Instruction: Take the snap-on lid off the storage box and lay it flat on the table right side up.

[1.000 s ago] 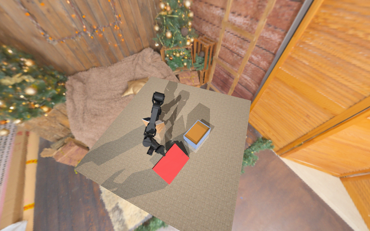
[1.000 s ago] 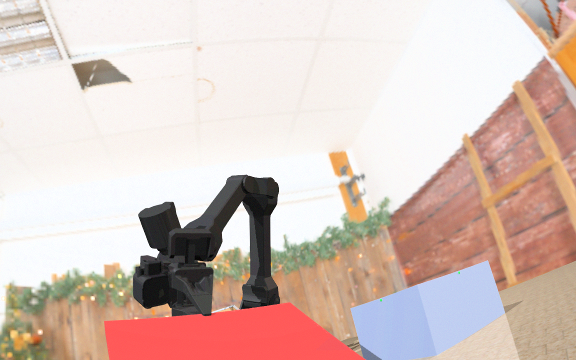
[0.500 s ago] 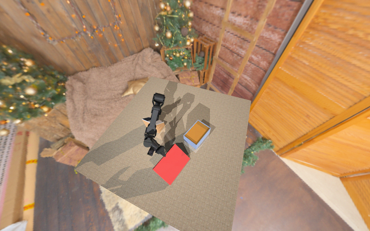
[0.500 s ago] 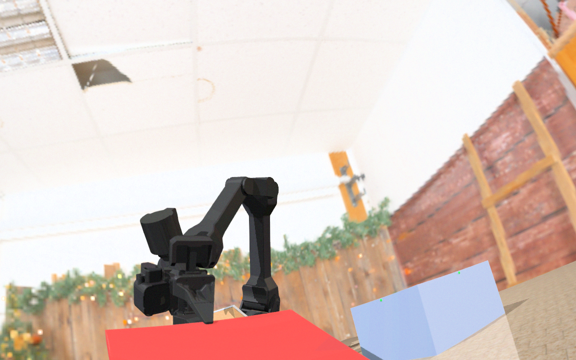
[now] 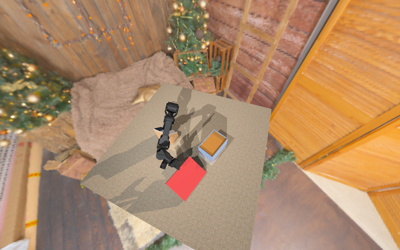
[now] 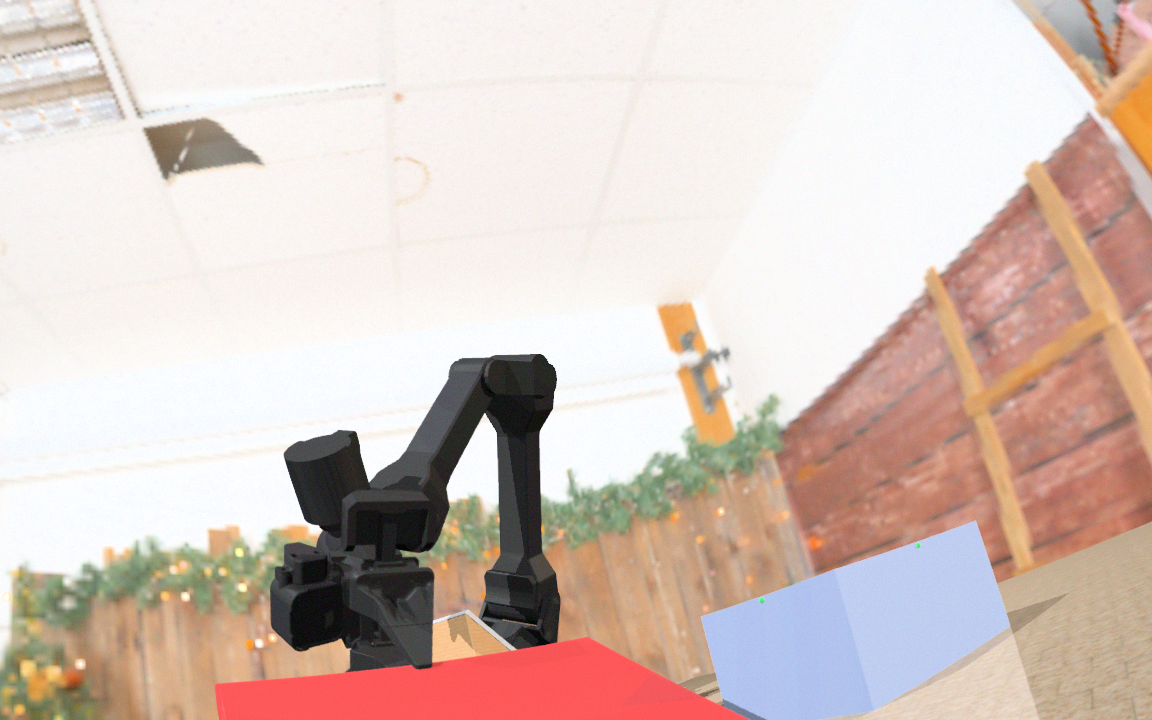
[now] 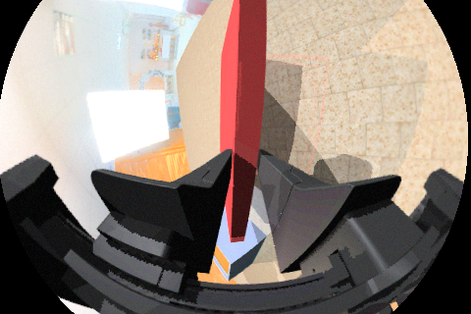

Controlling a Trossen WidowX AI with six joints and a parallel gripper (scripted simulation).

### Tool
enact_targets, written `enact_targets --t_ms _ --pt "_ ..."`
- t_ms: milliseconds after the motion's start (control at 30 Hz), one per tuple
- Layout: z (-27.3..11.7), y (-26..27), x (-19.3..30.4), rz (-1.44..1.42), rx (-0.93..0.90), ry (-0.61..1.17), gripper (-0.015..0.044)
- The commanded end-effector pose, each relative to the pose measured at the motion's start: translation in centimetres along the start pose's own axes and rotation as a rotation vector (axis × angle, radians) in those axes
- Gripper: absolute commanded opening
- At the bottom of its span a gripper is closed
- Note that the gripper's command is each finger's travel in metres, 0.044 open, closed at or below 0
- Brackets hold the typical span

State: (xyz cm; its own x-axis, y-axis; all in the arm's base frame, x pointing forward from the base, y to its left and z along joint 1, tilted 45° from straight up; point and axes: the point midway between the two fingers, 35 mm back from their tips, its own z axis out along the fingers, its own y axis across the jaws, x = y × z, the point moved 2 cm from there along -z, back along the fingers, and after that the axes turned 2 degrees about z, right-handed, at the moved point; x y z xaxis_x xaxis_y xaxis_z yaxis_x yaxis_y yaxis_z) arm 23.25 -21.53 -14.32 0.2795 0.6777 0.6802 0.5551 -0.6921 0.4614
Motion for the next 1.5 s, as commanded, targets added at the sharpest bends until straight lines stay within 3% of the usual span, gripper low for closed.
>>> enact_targets --t_ms 0,900,1233,1300,1467 --pt "0.6 -1.3 0.2 0.019 0.025 0.004 0.0000" --pt "2.0 -3.0 0.2 0.019 0.024 0.004 0.0000" --pt "1.5 -1.9 0.1 0.019 0.024 0.004 0.0263" --pt "1.5 -1.9 0.1 0.019 0.024 0.004 0.0275" --pt "0.9 -2.5 0.1 0.019 0.025 0.004 0.0406"
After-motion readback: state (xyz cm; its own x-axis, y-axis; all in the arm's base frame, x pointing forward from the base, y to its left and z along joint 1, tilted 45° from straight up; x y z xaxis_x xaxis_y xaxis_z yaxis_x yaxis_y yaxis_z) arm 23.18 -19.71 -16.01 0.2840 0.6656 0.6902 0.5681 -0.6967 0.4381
